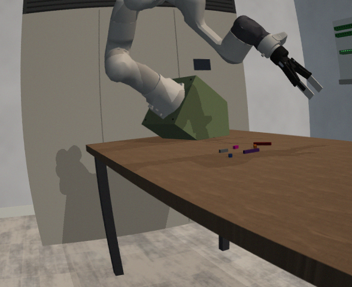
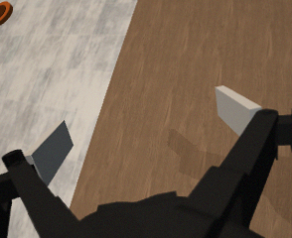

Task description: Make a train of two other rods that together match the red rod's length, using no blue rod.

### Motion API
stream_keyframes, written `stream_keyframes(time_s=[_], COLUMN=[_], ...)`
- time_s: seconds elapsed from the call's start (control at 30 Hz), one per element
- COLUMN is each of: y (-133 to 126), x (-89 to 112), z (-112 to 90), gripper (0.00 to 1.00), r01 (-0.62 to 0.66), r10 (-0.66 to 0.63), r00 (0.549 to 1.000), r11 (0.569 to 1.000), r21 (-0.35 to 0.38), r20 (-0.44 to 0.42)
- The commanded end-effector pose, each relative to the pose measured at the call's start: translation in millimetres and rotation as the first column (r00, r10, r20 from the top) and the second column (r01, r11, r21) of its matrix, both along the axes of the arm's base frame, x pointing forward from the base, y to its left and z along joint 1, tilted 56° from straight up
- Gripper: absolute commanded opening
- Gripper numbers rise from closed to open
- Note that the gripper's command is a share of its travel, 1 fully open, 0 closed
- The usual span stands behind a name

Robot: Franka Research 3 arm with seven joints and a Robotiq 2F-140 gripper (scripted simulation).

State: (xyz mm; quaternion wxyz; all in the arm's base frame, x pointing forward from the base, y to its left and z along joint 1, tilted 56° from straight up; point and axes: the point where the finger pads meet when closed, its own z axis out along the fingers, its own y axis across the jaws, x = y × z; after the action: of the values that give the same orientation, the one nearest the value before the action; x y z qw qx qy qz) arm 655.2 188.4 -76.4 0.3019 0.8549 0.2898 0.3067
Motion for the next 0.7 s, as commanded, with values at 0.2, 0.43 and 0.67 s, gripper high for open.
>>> stream_keyframes(time_s=[0.2,0.43,0.67], y=[-4.8,-4.8,-33.1], x=[0.1,0.1,-8.2], z=[3.4,3.4,12.4], gripper=[1.00,1.00,1.00], r01=[-0.032,-0.032,-0.119], r10=[0.030,0.030,0.086], r00=[0.999,0.999,0.986], r11=[0.997,0.997,0.961], r21=[-0.067,-0.067,-0.248], r20=[-0.029,-0.029,-0.140])
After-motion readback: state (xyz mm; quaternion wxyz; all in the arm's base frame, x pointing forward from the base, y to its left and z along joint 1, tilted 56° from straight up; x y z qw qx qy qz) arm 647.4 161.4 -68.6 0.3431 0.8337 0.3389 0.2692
